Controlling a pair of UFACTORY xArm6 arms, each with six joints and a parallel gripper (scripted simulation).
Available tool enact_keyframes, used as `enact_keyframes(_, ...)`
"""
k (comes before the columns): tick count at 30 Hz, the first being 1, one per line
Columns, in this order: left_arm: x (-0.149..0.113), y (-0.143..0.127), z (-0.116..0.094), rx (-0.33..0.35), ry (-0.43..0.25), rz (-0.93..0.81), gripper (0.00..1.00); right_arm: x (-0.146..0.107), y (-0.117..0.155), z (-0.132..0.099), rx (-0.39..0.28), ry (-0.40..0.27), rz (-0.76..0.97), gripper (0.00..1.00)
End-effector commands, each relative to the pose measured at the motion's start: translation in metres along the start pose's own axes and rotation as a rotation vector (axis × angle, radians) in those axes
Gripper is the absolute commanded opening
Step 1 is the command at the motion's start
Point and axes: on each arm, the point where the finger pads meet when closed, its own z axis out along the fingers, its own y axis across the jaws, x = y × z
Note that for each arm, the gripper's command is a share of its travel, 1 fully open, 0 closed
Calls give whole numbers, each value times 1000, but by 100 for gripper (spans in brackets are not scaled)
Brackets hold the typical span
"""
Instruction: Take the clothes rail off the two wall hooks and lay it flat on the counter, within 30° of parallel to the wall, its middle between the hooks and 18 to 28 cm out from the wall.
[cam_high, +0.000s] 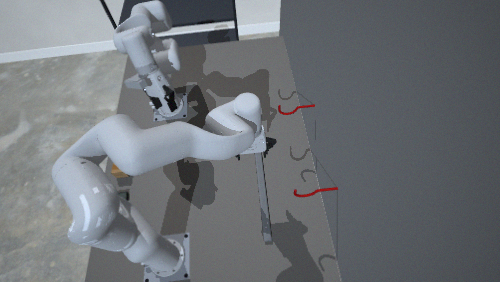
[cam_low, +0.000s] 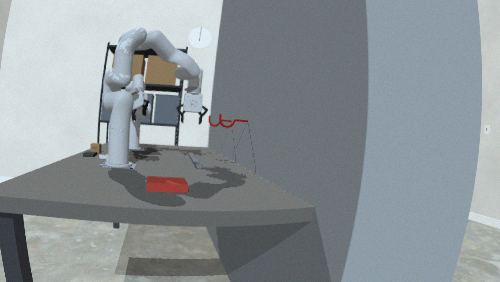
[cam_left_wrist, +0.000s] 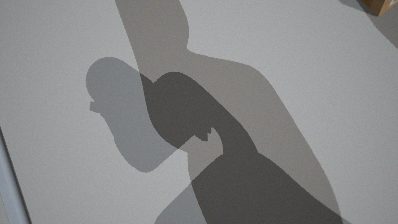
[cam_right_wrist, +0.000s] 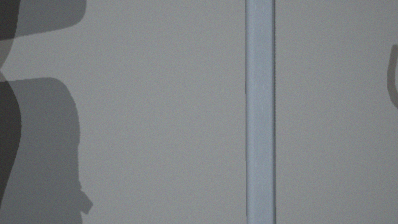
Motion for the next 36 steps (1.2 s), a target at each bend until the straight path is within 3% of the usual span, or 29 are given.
enact_keyframes(1, 0, 0, -1, 1, 1, 0, 100, 0, -3, -9, -2, 2, 0, 100)
enact_keyframes(36, 0, 0, -1, 1, 1, 0, 100, 0, -25, -56, -2, 2, 0, 100)
